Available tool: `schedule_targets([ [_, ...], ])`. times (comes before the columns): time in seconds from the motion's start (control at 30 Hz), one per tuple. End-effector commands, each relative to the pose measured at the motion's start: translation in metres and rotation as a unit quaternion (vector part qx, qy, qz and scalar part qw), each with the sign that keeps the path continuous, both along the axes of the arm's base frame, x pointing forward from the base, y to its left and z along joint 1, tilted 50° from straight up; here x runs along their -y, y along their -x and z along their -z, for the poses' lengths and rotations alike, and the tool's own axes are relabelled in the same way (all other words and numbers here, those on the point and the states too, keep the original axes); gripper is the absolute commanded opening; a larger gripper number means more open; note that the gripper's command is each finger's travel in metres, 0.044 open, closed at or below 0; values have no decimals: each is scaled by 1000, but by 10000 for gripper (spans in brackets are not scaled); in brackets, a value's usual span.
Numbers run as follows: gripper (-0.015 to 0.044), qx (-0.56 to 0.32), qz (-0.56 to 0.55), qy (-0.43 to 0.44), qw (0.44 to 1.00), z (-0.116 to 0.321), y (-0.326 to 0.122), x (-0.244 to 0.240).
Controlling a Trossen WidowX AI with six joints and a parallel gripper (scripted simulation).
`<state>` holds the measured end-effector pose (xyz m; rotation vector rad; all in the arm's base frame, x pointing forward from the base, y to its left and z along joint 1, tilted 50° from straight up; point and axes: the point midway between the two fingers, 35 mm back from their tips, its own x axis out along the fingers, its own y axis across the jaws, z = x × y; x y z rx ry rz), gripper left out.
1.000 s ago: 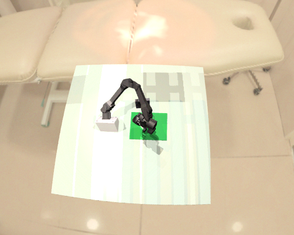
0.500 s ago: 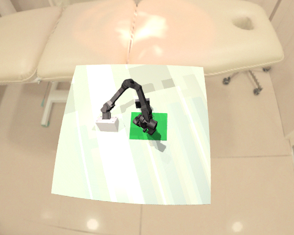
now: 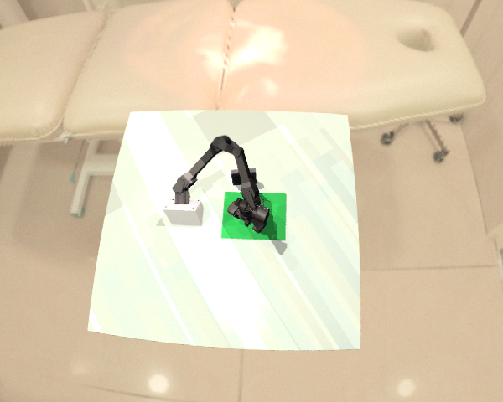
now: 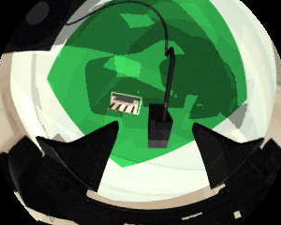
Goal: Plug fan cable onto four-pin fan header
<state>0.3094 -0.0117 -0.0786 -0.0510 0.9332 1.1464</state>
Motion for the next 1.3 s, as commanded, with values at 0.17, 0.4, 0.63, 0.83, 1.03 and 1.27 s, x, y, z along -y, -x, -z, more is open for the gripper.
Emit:
schedule_targets([
  [0.17, 361, -1, 0, -1, 1000, 2, 1, -2],
  [0.4, 177, -1, 0, -1, 1000, 2, 1, -2],
  [0.63, 0, -1, 0, -1, 1000, 2, 1, -2],
  [0.83, 0, -3, 1, -1, 1000, -14, 2, 17],
  [1.03, 0, -5, 2, -2, 1000, -30, 5, 36],
  [1.27, 0, 54, -49, 5, 997, -32, 7, 33],
])
